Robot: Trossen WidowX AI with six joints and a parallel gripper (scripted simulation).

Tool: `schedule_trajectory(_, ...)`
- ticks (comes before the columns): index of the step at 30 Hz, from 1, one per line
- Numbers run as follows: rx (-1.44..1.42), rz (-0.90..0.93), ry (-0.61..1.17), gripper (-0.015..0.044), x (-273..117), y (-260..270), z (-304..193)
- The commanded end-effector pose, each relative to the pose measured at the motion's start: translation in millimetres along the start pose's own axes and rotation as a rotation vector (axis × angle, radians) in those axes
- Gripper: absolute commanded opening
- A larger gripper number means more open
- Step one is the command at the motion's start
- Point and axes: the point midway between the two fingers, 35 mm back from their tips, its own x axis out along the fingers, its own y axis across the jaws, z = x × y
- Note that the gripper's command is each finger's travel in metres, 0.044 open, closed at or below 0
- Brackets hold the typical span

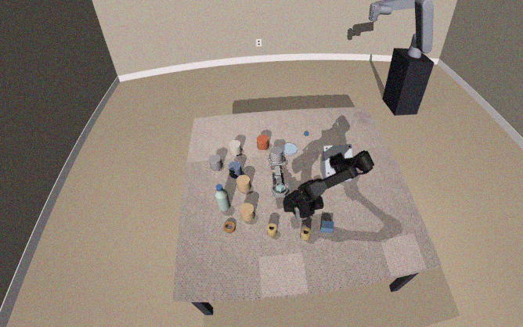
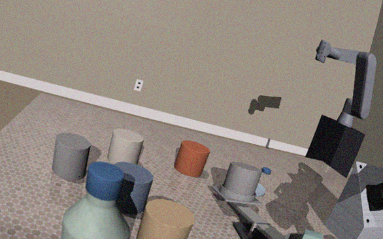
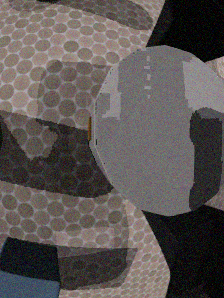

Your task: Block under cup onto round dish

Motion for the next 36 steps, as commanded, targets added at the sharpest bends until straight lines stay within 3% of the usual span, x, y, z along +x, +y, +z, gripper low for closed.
schedule_trajectory(1, -0.003, -0.001, -0.001, 0.0184, -1, 0, 1)
schedule_trajectory(11, -0.002, -0.001, 0.003, 0.0440, -9, -1, 0)
schedule_trajectory(15, 0.009, 0.002, 0.012, 0.0440, -51, -1, -3)
schedule_trajectory(20, 0.009, 0.002, 0.012, 0.0440, -53, 0, -3)
schedule_trajectory(27, 0.116, -0.006, 0.007, 0.0260, -59, -15, -10)
schedule_trajectory(36, 0.370, -0.030, 0.024, 0.0260, -77, -56, -43)
